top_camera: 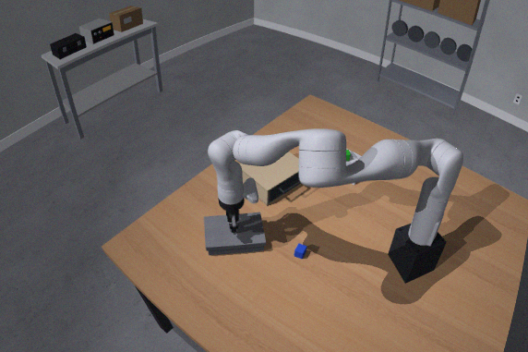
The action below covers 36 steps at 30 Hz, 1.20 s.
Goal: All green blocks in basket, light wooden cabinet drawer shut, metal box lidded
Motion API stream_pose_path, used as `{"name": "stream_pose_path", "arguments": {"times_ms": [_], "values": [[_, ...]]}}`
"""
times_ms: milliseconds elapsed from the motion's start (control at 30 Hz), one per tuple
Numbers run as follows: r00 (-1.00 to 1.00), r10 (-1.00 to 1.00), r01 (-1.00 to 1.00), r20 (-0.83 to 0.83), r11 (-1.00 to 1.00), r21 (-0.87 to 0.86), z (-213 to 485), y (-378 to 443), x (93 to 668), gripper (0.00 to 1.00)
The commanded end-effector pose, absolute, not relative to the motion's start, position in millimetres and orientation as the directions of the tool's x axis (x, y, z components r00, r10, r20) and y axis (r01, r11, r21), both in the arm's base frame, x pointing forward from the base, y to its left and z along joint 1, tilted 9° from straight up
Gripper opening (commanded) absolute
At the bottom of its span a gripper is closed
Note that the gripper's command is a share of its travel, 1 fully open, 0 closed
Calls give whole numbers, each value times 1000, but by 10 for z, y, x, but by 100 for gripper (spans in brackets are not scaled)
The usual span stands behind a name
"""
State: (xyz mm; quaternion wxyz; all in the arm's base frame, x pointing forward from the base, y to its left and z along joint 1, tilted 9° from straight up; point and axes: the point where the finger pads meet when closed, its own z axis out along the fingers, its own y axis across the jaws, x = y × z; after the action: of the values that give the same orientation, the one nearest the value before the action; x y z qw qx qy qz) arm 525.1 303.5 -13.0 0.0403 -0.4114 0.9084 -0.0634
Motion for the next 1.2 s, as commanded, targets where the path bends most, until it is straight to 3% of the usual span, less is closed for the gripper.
{"name": "stream_pose_path", "arguments": {"times_ms": [0,800,833,1167], "values": [[-658,-753,-742,-23,653,-149,-117,3041,5255,10],[-658,-753,-742,-23,653,-149,-117,3041,5255,10],[-658,-753,-742,-23,653,-149,-117,3041,5255,100],[-658,-753,-742,-23,653,-149,-117,3041,5255,100]]}}
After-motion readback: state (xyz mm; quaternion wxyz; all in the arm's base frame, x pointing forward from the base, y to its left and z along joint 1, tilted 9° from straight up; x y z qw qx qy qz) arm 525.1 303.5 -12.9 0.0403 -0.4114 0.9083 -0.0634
